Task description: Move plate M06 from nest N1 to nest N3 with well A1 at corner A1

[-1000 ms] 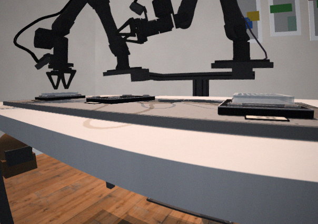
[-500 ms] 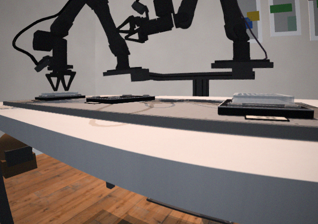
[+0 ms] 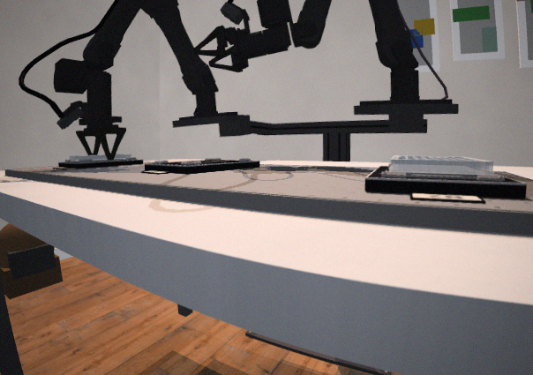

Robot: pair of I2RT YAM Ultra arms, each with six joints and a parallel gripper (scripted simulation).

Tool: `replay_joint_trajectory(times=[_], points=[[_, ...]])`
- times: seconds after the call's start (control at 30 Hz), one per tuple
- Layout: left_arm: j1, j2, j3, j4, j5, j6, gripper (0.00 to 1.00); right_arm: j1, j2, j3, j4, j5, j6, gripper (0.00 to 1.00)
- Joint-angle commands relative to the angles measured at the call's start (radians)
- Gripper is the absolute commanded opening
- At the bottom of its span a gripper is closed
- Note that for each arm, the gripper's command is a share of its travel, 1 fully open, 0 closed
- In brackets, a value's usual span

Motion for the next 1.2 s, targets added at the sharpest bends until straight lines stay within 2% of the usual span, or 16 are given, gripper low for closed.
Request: replay_joint_trajectory(times=[0.0, 0.23, 0.27, 0.33, 0.43, 0.57, 0.77, 0.9, 1.07, 1.17], points=[[0.000, -0.032, -0.014, 0.029, 0.013, 0.007, 1.00, -0.006, -0.011, 0.012, 0.021, 0.000, -0.001, 0.91], [0.000, -0.032, -0.014, 0.029, 0.013, 0.007, 1.00, -0.004, -0.025, -0.007, 0.025, -0.007, 0.001, 0.83], [0.000, -0.032, -0.014, 0.029, 0.013, 0.007, 1.00, -0.004, -0.025, -0.007, 0.025, -0.007, 0.001, 0.72], [0.000, -0.032, -0.014, 0.029, 0.013, 0.007, 1.00, -0.004, -0.025, -0.007, 0.025, -0.007, 0.001, 0.72], [0.000, -0.032, -0.014, 0.029, 0.013, 0.007, 1.00, -0.003, -0.027, -0.013, 0.027, -0.006, 0.004, 0.38], [0.000, -0.032, -0.014, 0.029, 0.013, 0.007, 1.00, -0.003, -0.049, 0.000, -0.022, -0.006, 0.004, 0.82], [0.000, -0.032, -0.014, 0.029, 0.013, 0.007, 1.00, -0.008, -0.137, 0.029, -0.125, -0.005, 0.004, 0.82], [0.000, -0.032, -0.014, 0.029, 0.013, 0.007, 1.00, -0.008, -0.140, 0.031, -0.131, -0.002, 0.015, 0.82], [-0.002, -0.064, -0.040, -0.031, -0.031, -0.010, 1.00, 0.061, -0.147, 0.009, -0.115, 0.019, 0.165, 0.82], [-0.008, -0.143, -0.100, -0.103, -0.076, -0.022, 1.00, 0.167, -0.142, 0.007, -0.130, 0.027, 0.314, 0.82]])
